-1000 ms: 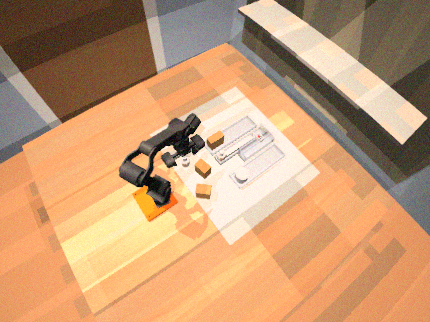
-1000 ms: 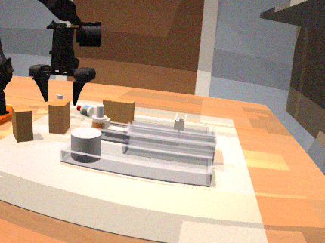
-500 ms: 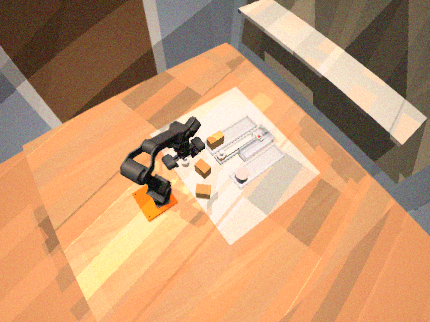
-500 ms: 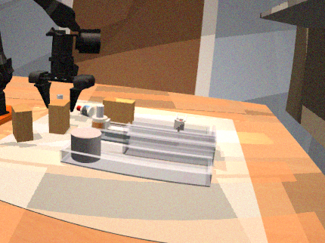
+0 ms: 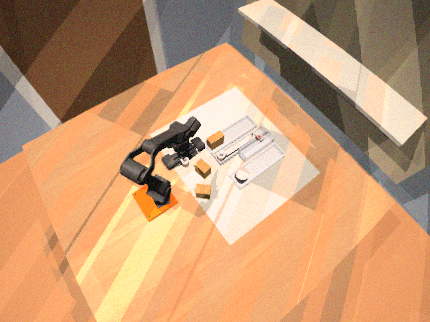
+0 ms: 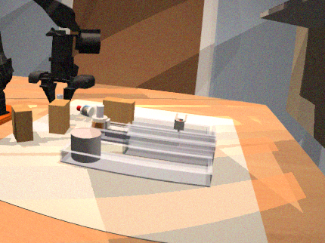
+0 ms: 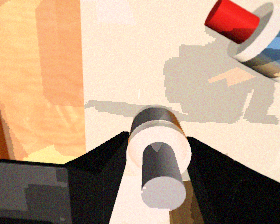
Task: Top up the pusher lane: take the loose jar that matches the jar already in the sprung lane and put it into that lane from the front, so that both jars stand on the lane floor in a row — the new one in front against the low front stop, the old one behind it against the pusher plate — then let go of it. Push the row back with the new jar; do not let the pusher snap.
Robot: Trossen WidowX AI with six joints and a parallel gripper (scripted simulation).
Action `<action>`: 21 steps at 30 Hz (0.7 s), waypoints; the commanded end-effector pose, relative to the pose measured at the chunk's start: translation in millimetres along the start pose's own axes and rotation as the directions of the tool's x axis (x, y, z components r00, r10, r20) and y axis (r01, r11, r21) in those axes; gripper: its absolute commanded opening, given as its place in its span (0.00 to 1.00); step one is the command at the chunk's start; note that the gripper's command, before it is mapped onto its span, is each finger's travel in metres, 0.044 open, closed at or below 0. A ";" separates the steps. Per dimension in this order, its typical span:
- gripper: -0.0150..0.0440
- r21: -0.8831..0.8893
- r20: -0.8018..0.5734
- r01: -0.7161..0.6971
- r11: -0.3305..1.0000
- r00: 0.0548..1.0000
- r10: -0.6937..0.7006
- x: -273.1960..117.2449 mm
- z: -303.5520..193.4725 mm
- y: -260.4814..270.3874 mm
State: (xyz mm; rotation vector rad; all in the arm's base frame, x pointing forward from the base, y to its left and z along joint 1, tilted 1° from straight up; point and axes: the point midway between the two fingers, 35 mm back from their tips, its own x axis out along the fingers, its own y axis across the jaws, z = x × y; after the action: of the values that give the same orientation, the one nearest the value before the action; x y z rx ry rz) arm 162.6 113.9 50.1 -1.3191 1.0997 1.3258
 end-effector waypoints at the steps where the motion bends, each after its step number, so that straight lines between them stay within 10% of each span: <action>1: 0.33 -0.002 -0.004 0.004 1.000 1.000 -0.004 -2.8 -0.1 -1.4; 21: 0.25 -0.002 -0.004 0.004 1.000 1.000 -0.004 -98.6 5.2 -2.2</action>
State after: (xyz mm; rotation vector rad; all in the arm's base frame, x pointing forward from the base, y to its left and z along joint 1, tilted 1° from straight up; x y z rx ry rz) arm 163.9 118.6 132.7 -1.3220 1.1056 1.3330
